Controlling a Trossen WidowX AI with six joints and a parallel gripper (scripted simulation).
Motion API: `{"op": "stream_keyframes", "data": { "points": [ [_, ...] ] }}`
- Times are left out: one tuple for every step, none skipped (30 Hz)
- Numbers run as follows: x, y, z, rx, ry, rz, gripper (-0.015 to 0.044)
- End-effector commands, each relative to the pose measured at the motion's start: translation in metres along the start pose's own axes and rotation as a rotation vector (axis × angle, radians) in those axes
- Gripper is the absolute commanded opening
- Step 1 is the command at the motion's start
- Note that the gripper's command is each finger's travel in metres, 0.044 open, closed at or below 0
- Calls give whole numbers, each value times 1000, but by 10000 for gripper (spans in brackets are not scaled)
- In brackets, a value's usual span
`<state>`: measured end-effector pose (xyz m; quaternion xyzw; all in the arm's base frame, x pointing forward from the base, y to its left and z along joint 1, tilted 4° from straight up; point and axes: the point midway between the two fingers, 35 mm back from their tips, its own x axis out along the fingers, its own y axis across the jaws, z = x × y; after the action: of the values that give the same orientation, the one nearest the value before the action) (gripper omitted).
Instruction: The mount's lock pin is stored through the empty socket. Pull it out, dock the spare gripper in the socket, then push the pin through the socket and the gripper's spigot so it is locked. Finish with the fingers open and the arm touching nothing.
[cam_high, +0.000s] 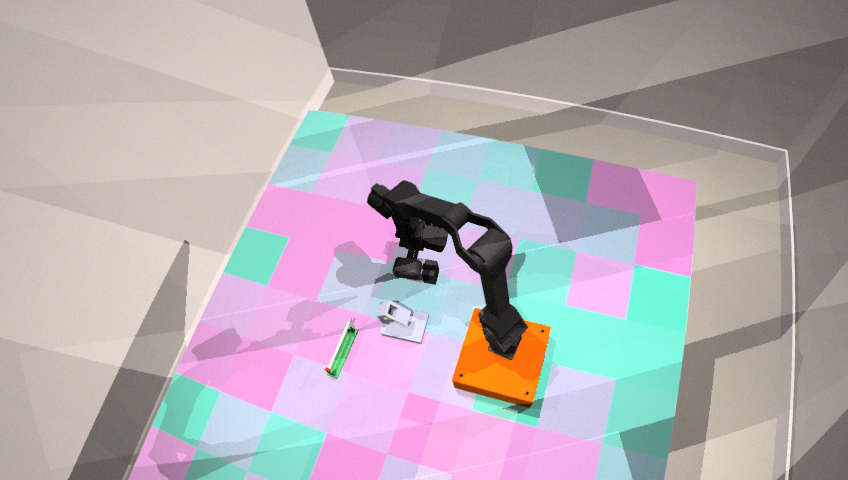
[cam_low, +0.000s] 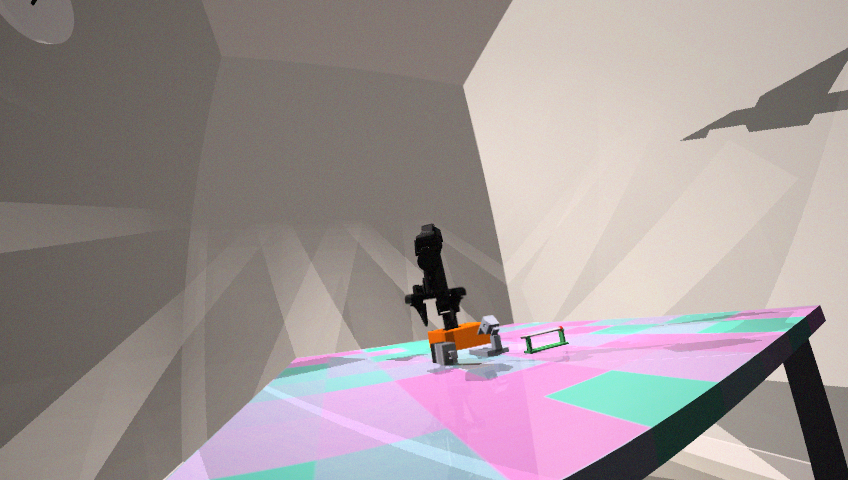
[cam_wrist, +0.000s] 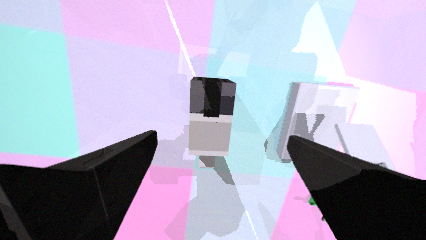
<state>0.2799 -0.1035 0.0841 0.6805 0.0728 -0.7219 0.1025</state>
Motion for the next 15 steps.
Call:
{"op": "stream_keyframes", "data": {
  "points": [
    [1,0,0,-130,25,-2,440],
    [0,0,0,-224,43,1,440],
    [0,0,0,-319,62,6,440],
    [-1,0,-1,-413,80,13,440],
    [-2,0,-1,-508,98,22,440],
    [-3,1,-1,-602,116,33,440],
    [-3,1,-1,-697,132,47,440],
    [-4,1,-2,-792,148,62,440],
    [-5,1,-2,-883,162,78,440],
    [-5,1,-2,-975,174,96,440],
    [-6,1,-2,-1067,186,115,440],
    [-7,1,-2,-1159,196,137,440],
    [-8,1,-3,-1251,205,160,440],
    [-8,1,-3,-1342,213,184,440],
    [-9,1,-3,-1434,219,210,440]
  ]
}}
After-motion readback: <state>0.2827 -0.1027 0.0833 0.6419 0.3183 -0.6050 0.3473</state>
